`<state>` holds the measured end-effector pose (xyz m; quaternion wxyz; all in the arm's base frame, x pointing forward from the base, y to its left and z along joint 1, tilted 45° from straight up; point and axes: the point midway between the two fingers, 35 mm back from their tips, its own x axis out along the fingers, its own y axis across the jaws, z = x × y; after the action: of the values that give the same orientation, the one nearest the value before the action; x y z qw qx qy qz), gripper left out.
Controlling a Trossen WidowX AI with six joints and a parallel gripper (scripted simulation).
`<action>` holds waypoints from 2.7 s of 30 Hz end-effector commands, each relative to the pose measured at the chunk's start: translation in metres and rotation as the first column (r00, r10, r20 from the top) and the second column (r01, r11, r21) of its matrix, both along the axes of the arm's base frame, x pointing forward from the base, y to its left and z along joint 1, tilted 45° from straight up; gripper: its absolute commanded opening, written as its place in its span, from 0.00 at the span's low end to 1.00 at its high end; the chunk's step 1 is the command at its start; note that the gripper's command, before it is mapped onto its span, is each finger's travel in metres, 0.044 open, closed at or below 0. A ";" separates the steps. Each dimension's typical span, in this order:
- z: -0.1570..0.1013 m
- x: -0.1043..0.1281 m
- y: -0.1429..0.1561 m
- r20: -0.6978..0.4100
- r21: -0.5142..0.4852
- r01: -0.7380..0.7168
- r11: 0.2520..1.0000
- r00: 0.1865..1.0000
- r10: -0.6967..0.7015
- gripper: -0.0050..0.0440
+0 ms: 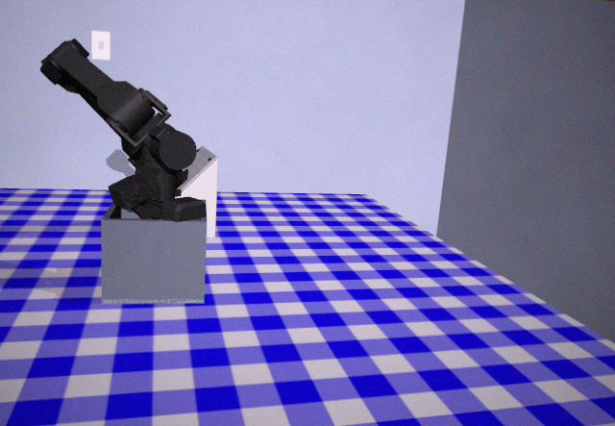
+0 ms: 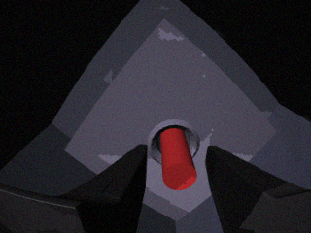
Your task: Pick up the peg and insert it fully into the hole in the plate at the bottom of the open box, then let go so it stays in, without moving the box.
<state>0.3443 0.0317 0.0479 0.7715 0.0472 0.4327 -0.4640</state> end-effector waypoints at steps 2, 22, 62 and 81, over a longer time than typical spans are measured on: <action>0.004 0.001 0.006 0.006 0.004 -0.001 1.000 1.000 0.001 0.41; 0.053 -0.014 0.052 0.005 -0.002 -0.004 1.000 1.000 0.004 0.41; 0.059 -0.016 0.057 0.005 -0.003 -0.004 1.000 1.000 0.004 1.00; 0.059 -0.016 0.057 0.005 -0.003 -0.004 1.000 1.000 0.004 1.00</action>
<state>0.3287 0.0877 0.1064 0.7742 0.0432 0.4298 -0.4626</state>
